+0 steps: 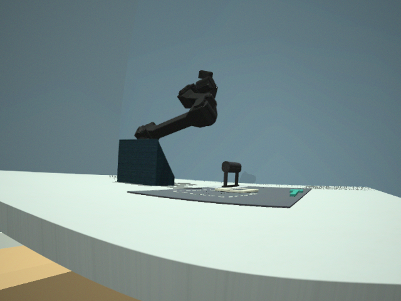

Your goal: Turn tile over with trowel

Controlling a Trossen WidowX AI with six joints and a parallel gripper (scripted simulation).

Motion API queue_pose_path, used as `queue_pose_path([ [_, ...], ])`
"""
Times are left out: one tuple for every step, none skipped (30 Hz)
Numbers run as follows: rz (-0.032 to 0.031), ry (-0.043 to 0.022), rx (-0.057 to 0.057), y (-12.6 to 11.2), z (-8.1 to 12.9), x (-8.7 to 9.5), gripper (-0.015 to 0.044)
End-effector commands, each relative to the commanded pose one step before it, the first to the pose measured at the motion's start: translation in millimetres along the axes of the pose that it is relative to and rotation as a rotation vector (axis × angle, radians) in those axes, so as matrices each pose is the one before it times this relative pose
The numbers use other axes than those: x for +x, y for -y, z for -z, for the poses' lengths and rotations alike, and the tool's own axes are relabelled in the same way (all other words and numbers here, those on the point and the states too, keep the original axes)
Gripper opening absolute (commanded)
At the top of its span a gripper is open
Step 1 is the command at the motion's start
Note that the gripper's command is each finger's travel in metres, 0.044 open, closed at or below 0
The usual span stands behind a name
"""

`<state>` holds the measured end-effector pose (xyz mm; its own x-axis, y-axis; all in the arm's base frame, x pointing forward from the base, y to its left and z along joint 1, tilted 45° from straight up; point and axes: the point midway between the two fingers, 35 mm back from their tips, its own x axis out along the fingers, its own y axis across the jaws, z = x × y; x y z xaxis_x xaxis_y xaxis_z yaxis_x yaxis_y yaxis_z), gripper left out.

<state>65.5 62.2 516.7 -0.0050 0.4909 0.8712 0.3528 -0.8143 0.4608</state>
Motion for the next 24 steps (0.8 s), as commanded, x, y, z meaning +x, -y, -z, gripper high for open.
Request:
queue_pose_path([
  [0.00000,0.00000,0.0000,0.00,0.00,0.00,0.0100],
  [0.00000,0.00000,0.0000,0.00,0.00,0.00,0.0100],
  [0.00000,0.00000,0.0000,0.00,0.00,0.00,0.0100],
  [-0.00004,-0.00001,0.0000,-0.01,0.00,0.00,0.0074],
  [0.00000,0.00000,0.0000,0.00,0.00,0.00,0.0048],
  [0.00000,0.00000,0.0000,0.00,0.00,0.00,0.0021],
  [0.00000,0.00000,0.0000,0.00,0.00,0.00,0.0000],
  [0.00000,0.00000,0.0000,0.00,0.00,0.00,0.0000],
  [0.00000,0.00000,0.0000,0.00,0.00,0.00,0.0000],
  [0.00000,0.00000,0.0000,0.00,0.00,0.00,0.0000],
  [0.00000,0.00000,0.0000,0.00,0.00,0.00,0.0000],
  [0.00000,0.00000,0.0000,0.00,0.00,0.00,0.0000],
  [0.00000,0.00000,0.0000,0.00,0.00,0.00,0.0000],
  [0.00000,0.00000,0.0000,0.00,0.00,0.00,0.0000],
  [0.00000,0.00000,0.0000,0.00,0.00,0.00,0.0000],
  [0.00000,0.00000,0.0000,0.00,0.00,0.00,0.0000],
  [0.00000,0.00000,0.0000,0.00,0.00,0.00,0.0000],
  [0.00000,0.00000,0.0000,0.00,0.00,0.00,0.0000],
  [0.00000,0.00000,0.0000,0.00,0.00,0.00,0.0000],
  [0.00000,0.00000,0.0000,0.00,0.00,0.00,0.0000],
  [0.00000,0.00000,0.0000,0.00,0.00,0.00,0.0026],
  [0.00000,0.00000,0.0000,0.00,0.00,0.00,0.0053],
  [0.00000,0.00000,0.0000,0.00,0.00,0.00,0.0079],
  [0.00000,0.00000,0.0000,0.00,0.00,0.00,0.0100],
])
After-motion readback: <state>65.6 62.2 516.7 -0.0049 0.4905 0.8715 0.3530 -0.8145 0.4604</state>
